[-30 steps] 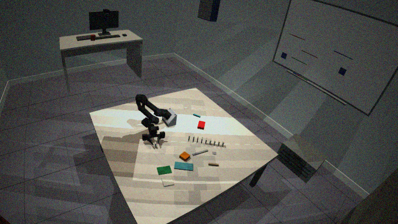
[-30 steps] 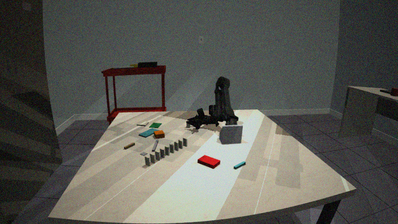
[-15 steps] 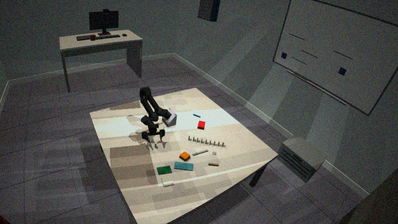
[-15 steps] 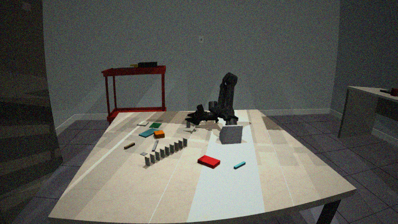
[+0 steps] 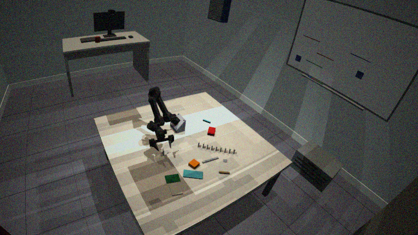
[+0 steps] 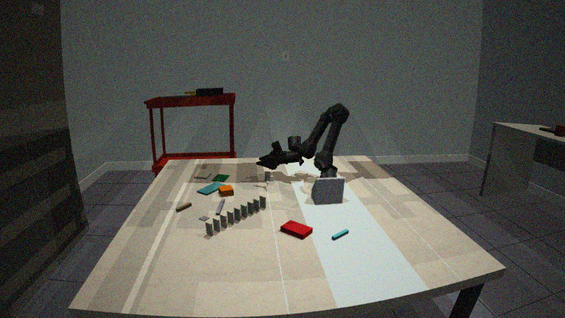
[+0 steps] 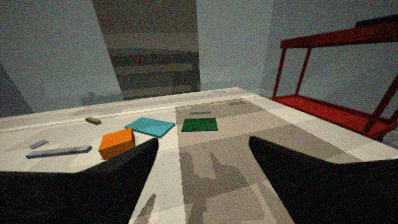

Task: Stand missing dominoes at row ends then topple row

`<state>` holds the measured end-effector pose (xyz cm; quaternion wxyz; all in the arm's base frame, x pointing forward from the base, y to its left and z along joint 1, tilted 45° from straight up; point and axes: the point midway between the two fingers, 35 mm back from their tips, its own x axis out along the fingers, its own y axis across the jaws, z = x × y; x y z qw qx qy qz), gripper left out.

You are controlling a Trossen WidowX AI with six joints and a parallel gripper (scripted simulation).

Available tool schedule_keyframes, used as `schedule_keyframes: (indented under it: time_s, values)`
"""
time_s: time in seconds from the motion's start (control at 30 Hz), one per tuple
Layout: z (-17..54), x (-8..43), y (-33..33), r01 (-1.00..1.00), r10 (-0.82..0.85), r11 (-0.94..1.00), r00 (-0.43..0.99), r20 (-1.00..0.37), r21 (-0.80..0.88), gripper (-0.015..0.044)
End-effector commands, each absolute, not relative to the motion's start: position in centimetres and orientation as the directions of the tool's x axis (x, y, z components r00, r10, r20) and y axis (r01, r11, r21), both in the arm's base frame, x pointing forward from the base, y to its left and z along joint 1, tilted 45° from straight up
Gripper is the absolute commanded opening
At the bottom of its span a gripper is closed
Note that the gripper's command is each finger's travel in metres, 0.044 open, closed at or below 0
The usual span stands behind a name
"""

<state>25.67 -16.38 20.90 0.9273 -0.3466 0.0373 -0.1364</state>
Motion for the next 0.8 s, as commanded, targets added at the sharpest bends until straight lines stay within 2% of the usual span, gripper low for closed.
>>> schedule_keyframes:
  time_s: [0.0,0.2,0.4,0.5,0.77]
  values:
    - [20.3,27.4,-17.1,0.185,-0.314,0.735,0.946,-0.086,-0.653,0.044]
    - [17.5,30.3,-17.4,-0.05,-0.402,0.715,0.786,-0.469,-0.697,0.044]
    - [16.6,29.3,-15.6,-0.455,-0.48,0.593,0.463,-0.746,-0.664,0.044]
    - [17.8,27.9,-14.8,-0.663,-0.548,0.479,0.286,-0.786,-0.575,0.044]
    - [22.0,25.1,-13.7,-0.935,-0.696,0.238,0.024,-0.718,-0.262,0.044]
